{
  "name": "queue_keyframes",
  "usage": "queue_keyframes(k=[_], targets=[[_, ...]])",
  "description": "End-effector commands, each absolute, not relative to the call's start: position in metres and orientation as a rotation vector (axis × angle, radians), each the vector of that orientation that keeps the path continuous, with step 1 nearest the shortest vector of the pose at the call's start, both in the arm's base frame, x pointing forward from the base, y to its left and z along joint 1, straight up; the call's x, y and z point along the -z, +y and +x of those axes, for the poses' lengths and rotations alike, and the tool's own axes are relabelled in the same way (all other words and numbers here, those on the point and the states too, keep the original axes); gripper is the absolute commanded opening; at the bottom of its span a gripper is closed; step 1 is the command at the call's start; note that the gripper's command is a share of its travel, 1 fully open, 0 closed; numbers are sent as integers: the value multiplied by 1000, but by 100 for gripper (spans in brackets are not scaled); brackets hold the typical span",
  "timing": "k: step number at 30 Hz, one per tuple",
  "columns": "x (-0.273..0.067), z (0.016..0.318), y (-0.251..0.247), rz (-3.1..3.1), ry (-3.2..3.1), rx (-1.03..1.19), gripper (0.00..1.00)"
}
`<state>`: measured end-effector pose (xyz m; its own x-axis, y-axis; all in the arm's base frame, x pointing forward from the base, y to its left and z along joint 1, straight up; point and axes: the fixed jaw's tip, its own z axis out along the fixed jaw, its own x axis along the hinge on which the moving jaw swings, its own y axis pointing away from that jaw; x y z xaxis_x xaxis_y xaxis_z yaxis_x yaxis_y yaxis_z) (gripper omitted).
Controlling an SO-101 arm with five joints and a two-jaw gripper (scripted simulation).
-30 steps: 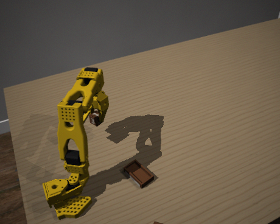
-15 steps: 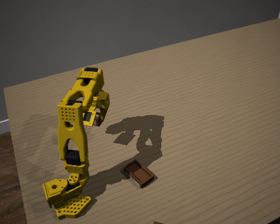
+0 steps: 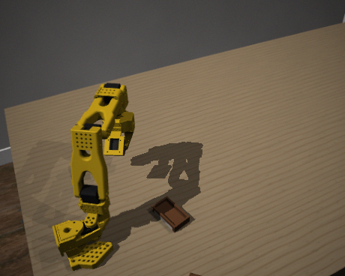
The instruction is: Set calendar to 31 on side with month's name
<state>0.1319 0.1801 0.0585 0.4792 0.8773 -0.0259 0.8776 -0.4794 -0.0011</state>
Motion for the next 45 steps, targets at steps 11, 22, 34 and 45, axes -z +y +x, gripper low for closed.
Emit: queue_keyframes(k=[11,22,34,45], targets=[[-74,136,186,2619,1768,-74,0],[-74,136,186,2591,1807,-74,0],[-74,136,186,2585,1814,-74,0],[-74,142,181,2614,1772,-75,0]])
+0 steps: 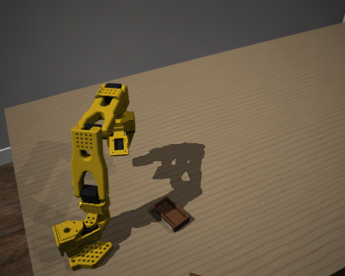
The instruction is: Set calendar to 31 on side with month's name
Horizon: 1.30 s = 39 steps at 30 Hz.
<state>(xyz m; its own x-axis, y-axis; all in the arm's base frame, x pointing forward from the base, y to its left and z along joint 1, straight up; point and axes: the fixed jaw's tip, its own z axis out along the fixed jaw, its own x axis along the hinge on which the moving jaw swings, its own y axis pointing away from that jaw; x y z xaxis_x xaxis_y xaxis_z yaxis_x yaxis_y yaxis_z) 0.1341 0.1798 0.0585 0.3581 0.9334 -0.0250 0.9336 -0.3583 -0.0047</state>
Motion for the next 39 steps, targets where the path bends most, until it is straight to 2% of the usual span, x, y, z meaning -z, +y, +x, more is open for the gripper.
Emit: queue_keyframes(k=[1,10,23,31,39], targets=[[-74,143,180,2621,1760,-75,0],[-74,159,163,2705,1624,-76,0],[-74,194,103,2914,1190,-78,0],[-74,208,37,3056,719,-79,0],[-73,200,-27,3123,243,-78,0]])
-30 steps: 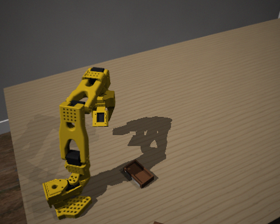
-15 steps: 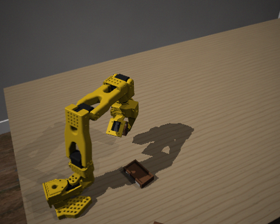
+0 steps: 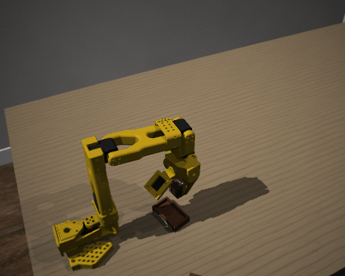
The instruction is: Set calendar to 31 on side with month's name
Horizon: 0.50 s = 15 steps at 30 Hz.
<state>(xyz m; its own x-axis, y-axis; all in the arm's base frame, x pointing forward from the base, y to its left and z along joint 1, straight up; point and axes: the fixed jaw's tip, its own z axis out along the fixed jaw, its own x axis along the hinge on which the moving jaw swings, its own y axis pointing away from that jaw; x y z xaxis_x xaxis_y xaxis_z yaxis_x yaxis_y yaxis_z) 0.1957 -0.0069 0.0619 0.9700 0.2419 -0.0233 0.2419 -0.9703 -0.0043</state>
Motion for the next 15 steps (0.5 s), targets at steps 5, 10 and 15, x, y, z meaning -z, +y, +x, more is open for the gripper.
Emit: queue_keyframes(k=[5,10,15], targets=[[-72,187,-60,-3153,34,77,0],[-70,165,-96,-3137,370,74,0],[-69,139,-122,-3091,673,71,0]])
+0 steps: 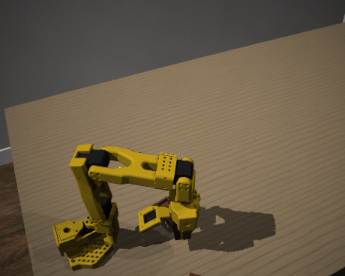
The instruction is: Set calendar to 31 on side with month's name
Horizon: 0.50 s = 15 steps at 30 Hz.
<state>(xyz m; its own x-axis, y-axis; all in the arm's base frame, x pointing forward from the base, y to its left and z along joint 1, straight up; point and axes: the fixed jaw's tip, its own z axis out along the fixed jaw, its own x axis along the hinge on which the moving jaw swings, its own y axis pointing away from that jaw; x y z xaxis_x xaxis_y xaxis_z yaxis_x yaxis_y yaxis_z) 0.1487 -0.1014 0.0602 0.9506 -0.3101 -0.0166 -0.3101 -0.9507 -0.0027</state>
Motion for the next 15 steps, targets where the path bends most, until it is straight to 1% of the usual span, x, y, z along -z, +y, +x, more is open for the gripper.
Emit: queue_keyframes(k=[1,3,9,15], targets=[[-68,134,-126,-3079,728,71,0],[-68,134,-126,-3079,728,71,0],[-66,104,-144,-3001,1015,67,0],[-65,81,-154,-2928,1219,64,0]])
